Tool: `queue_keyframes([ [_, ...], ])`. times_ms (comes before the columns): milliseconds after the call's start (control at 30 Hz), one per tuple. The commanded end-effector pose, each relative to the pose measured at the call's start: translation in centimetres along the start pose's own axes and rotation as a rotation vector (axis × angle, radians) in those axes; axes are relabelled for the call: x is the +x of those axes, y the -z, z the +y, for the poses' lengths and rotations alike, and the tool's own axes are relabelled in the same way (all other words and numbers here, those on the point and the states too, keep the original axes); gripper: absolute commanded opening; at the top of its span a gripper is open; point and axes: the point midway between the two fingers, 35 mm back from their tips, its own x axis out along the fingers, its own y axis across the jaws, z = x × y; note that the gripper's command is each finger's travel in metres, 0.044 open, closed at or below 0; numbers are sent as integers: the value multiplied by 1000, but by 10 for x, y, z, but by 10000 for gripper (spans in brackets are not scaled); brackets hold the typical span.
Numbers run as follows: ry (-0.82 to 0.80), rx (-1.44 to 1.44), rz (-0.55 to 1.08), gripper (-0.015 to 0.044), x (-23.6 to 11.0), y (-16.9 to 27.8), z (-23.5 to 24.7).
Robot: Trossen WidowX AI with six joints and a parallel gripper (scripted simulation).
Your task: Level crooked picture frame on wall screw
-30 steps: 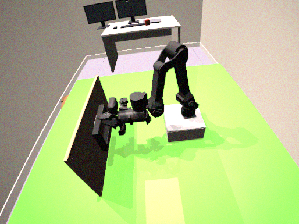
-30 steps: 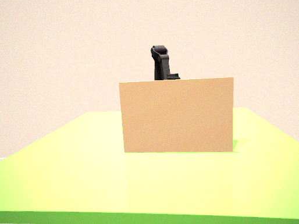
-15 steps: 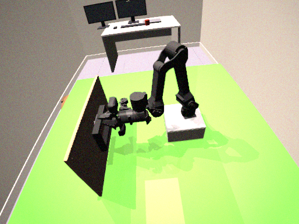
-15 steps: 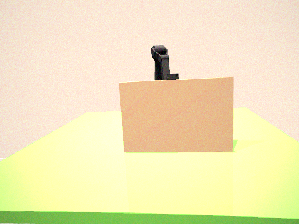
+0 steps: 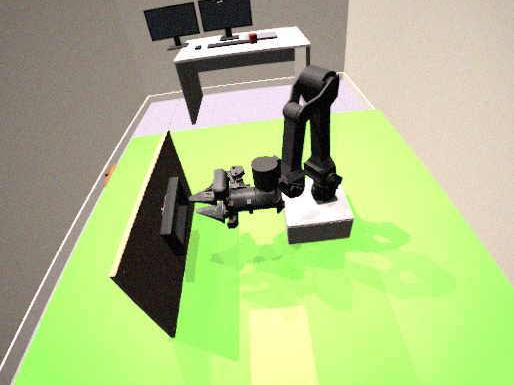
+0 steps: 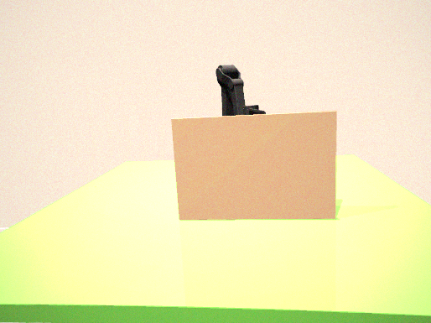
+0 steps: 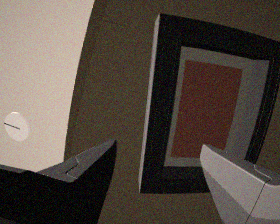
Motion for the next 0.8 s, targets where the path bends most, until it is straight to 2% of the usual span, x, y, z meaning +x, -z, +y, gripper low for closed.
queue_keyframes([
  [0,2,-127,-2,260,-37,-5,-5],
  [167,6,-109,5,260,-36,-2,-3],
  [467,4,-123,2,260,-86,1,27],
  [767,9,-134,0,260,-130,-14,34],
])
